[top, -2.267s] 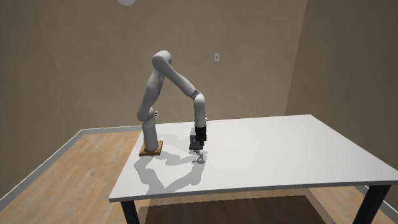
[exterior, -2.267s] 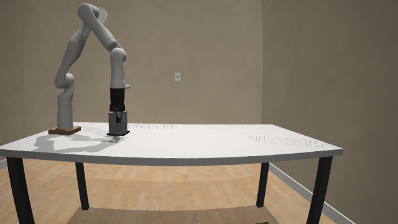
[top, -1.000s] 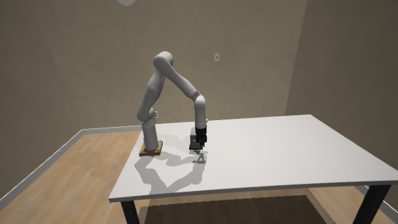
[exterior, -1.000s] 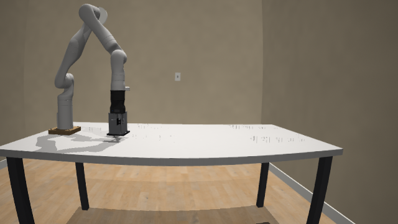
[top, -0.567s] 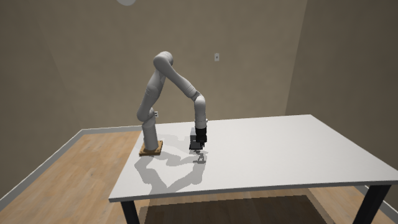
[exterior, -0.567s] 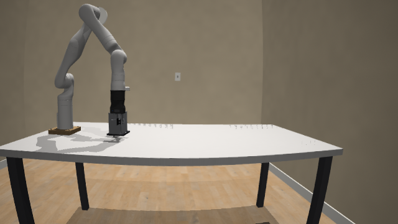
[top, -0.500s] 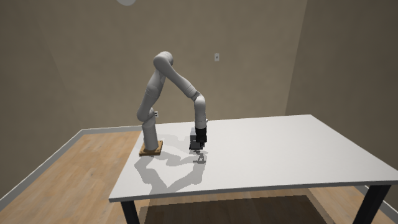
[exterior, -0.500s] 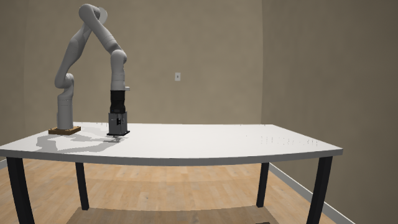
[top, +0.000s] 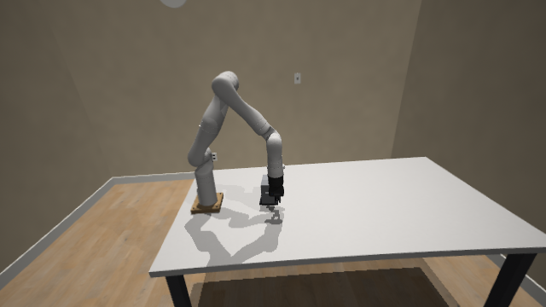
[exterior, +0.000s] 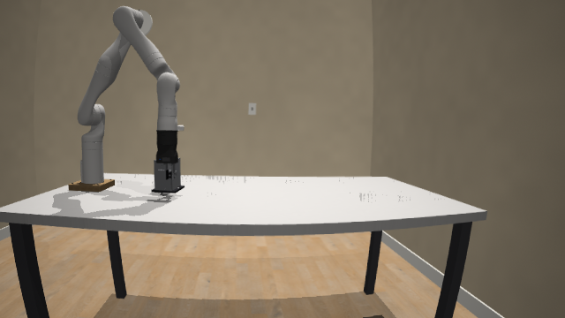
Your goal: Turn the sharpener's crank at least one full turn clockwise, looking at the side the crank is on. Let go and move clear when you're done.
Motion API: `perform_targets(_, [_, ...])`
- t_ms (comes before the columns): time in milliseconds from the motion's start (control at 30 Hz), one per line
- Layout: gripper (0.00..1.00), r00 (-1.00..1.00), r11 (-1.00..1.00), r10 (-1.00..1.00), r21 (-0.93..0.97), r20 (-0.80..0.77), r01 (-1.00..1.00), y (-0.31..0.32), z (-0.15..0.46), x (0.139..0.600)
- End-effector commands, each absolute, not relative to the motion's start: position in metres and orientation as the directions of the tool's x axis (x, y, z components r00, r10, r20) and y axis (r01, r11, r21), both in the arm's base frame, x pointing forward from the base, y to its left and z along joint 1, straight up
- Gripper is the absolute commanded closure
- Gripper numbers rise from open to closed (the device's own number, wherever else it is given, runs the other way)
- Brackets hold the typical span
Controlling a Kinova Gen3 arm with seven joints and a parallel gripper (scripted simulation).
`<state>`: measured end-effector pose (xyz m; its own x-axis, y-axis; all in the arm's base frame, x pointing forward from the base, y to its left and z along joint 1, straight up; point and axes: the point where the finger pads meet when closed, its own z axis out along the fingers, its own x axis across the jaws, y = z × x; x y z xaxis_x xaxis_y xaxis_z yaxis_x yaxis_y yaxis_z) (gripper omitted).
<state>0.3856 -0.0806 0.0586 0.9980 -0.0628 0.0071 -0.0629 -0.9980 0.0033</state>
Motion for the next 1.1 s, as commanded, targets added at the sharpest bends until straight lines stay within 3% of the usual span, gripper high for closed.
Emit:
perform_targets(0, [1.0, 0.998, -0.998, -0.063, 0.003, 0.005, -0.063, -0.081, 0.054, 0.385])
perform_targets(1067, [1.0, 0.998, -0.998, -0.063, 0.003, 0.005, -0.063, -0.079, 0.01, 0.351])
